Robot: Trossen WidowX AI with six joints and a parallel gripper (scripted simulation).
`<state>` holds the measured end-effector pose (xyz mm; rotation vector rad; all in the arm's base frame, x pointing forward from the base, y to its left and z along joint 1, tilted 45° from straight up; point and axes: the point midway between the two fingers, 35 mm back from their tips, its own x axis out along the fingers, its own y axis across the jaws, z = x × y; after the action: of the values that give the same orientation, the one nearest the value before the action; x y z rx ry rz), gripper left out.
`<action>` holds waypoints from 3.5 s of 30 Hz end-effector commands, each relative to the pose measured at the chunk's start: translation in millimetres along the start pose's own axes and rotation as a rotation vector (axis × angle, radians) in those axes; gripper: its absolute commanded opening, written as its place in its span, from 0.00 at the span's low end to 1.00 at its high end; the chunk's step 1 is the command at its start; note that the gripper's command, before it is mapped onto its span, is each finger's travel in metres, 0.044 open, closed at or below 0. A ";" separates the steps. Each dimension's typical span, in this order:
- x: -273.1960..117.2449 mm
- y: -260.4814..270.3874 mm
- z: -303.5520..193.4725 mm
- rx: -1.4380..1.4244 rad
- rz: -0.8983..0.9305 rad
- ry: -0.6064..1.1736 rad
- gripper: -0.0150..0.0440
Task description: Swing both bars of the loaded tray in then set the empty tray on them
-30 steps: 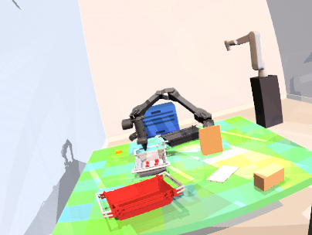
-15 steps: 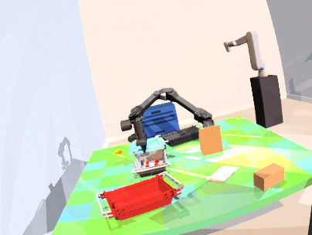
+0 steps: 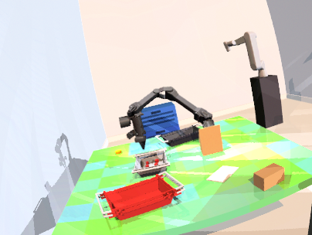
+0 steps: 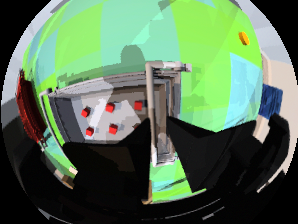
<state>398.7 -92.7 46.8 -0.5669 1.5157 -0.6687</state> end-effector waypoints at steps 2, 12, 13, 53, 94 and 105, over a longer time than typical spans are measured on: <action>3.0 -0.5 -1.0 -0.001 0.000 0.007 0.41; 3.0 -0.5 -1.0 -0.001 0.000 0.007 0.41; 3.0 -0.5 -1.0 -0.001 0.000 0.007 0.41; -8.1 263.1 -29.5 0.010 0.011 0.004 0.41; 18.2 219.8 -30.0 0.009 0.007 0.004 0.41; 38.3 188.2 -30.3 0.009 0.005 0.005 0.41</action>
<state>374.4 14.5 -115.2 -0.5513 1.5228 -0.6857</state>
